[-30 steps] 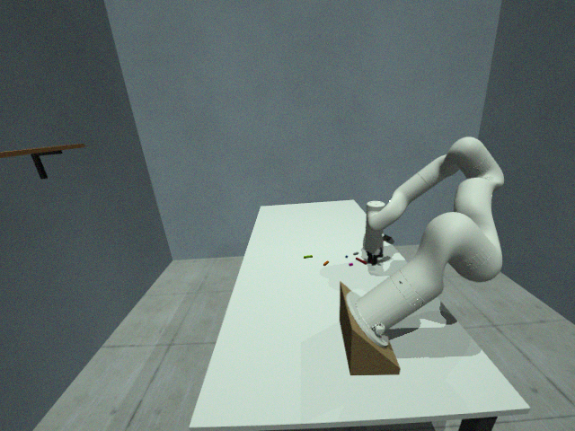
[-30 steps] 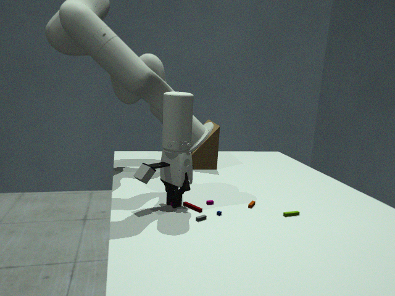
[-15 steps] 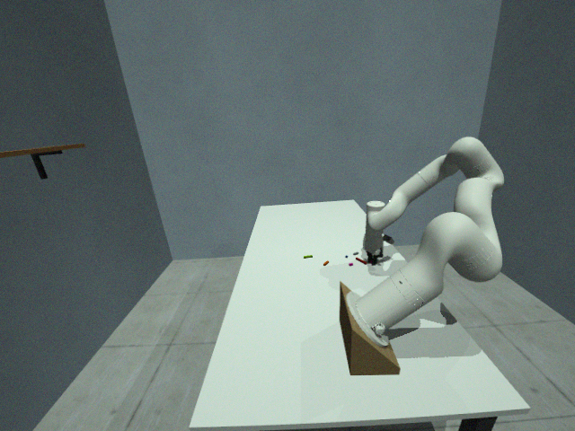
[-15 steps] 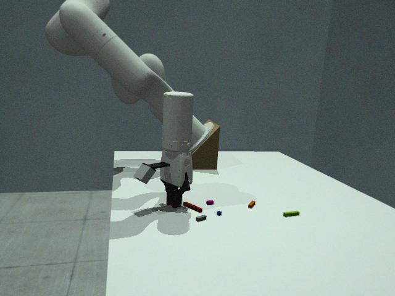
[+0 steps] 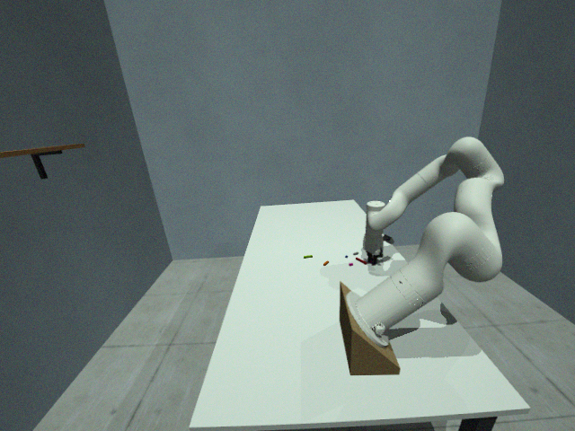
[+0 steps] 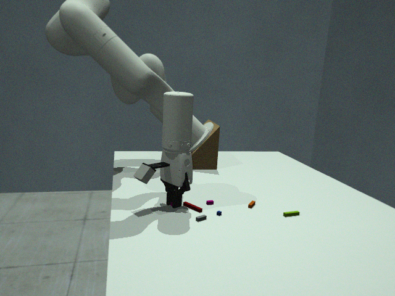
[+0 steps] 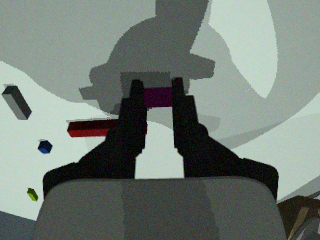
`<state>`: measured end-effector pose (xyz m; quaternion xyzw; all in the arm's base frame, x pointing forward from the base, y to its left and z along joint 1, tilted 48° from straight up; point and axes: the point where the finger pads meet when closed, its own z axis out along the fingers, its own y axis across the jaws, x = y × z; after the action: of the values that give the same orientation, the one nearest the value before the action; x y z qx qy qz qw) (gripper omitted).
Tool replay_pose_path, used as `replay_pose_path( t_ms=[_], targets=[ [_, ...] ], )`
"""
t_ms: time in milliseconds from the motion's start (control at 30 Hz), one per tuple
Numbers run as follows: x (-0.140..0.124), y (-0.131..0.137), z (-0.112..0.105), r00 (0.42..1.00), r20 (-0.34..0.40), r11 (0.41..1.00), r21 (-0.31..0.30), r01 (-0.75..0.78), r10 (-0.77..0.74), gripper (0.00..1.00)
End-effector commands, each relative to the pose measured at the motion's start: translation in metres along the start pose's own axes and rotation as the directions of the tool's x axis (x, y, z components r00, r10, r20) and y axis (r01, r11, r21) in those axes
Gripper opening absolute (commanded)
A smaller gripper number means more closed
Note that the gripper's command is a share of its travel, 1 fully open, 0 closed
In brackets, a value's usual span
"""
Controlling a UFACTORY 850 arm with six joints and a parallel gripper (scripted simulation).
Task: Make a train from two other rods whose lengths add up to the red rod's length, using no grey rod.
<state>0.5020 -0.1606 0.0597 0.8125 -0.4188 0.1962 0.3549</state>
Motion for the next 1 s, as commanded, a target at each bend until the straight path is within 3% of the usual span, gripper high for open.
replay_pose_path(
  t_ms=[0,233,633,967],
  targets=[
    [0.0,0.0,-0.001,1.0,-0.001,1.0,0.001,0.0,0.0,0.15],
    [0.0,0.0,-0.016,1.0,-0.001,1.0,0.001,0.0,0.0,0.15],
    [0.0,0.0,-0.094,1.0,-0.001,1.0,0.001,0.0,0.0,0.15],
    [0.0,0.0,-0.101,1.0,-0.001,1.0,0.001,0.0,0.0,0.15]
  ],
)
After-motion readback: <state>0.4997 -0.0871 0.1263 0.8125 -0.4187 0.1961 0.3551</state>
